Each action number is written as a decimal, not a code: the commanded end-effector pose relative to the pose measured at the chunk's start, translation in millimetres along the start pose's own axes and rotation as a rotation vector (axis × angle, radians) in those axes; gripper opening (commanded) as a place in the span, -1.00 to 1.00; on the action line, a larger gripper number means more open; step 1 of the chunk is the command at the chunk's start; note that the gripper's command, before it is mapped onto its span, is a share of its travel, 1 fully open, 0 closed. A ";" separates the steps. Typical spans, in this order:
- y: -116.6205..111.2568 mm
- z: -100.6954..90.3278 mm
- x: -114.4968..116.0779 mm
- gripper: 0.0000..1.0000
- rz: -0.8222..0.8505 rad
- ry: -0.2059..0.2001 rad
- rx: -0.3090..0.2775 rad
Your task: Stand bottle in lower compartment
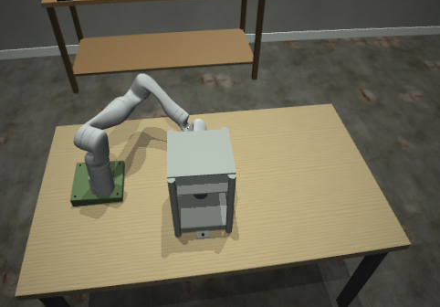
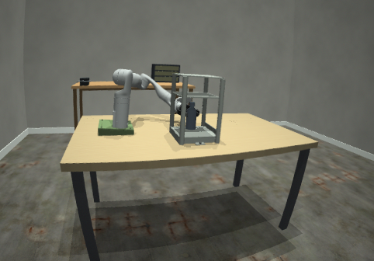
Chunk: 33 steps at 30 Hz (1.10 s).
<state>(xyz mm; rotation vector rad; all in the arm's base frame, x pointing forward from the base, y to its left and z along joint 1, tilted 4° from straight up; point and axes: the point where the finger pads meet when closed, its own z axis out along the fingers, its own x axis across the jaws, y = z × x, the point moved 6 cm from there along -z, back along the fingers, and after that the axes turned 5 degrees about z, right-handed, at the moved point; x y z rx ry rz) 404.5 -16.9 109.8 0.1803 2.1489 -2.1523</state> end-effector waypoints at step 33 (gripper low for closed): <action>-0.7 -0.1 -0.2 0.63 0.001 0.000 0.000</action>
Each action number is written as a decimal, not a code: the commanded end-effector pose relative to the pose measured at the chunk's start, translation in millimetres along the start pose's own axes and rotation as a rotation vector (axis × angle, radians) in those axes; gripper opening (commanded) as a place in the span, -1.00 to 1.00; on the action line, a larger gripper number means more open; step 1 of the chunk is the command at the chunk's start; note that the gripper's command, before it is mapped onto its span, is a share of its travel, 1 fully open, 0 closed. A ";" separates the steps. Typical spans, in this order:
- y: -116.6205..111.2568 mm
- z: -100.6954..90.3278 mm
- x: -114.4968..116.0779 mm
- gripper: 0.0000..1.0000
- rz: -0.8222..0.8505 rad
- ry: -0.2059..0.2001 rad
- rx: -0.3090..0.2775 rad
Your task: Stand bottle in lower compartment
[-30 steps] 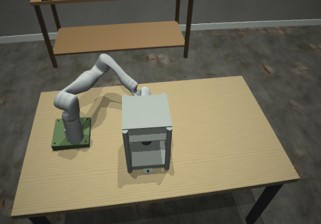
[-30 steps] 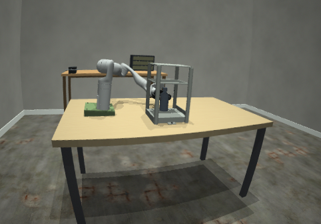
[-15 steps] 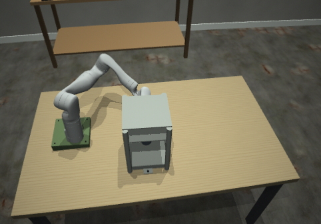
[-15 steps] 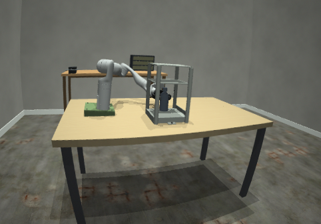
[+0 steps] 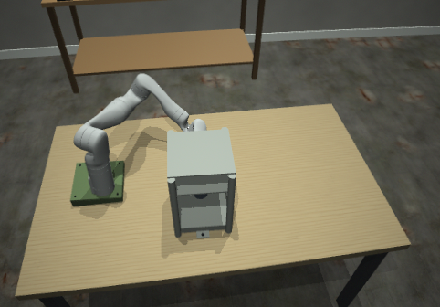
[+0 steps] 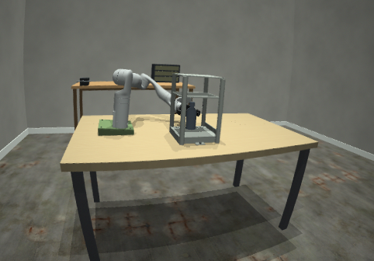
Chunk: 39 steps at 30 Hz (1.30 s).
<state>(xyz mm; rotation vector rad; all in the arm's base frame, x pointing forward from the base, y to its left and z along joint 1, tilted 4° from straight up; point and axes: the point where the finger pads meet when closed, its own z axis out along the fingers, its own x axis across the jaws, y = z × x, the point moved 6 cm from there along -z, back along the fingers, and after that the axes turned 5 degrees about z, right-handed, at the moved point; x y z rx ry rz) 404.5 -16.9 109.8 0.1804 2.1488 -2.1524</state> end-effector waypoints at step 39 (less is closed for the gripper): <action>-0.6 -14.4 -0.2 0.63 0.001 0.000 0.000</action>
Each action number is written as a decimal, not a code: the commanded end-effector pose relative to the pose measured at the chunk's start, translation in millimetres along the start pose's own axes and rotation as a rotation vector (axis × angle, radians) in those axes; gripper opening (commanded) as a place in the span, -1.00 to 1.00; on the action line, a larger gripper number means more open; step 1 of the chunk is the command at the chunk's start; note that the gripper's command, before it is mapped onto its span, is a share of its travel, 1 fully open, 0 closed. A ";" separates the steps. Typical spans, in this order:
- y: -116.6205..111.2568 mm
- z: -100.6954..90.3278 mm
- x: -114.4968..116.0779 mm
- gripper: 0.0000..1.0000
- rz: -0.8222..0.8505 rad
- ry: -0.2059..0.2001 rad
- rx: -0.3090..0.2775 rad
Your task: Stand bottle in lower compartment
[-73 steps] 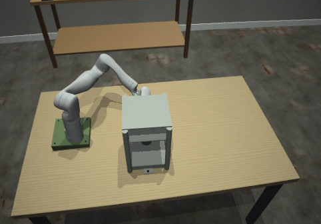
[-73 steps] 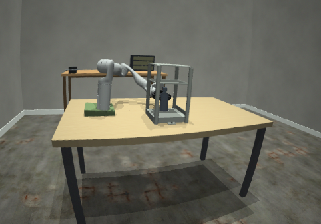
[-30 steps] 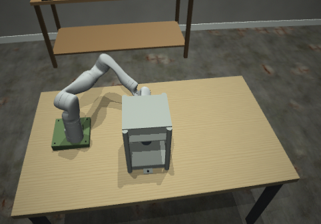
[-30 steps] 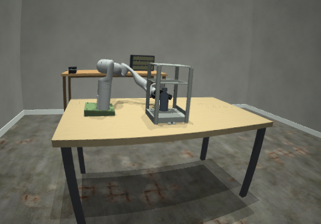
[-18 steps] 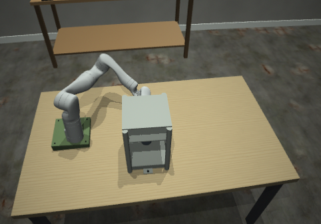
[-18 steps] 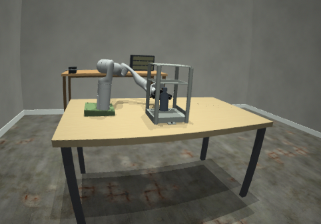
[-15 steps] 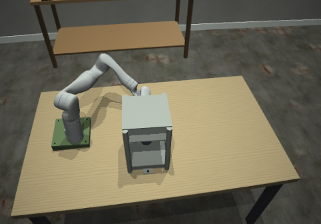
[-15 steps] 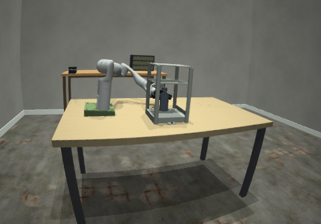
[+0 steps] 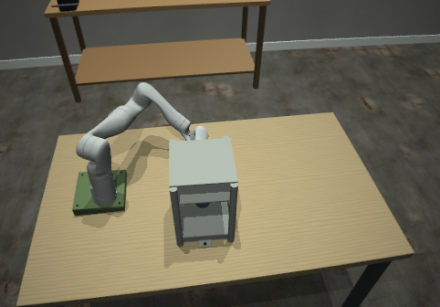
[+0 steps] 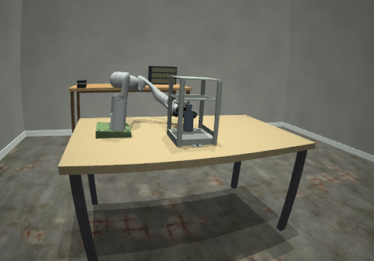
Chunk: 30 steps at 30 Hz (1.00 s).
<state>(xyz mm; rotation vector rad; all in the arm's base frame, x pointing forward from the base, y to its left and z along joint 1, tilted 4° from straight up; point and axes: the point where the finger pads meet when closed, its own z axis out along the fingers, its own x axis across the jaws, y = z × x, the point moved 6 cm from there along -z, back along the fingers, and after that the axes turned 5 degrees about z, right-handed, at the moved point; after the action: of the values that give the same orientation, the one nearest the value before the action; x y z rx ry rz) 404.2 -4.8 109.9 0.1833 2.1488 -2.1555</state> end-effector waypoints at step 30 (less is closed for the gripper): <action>-0.5 -28.3 -0.7 0.63 0.001 -0.003 -0.002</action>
<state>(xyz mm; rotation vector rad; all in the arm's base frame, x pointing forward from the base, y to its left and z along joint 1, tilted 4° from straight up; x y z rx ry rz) 404.5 20.7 109.9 0.1838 2.1487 -2.1561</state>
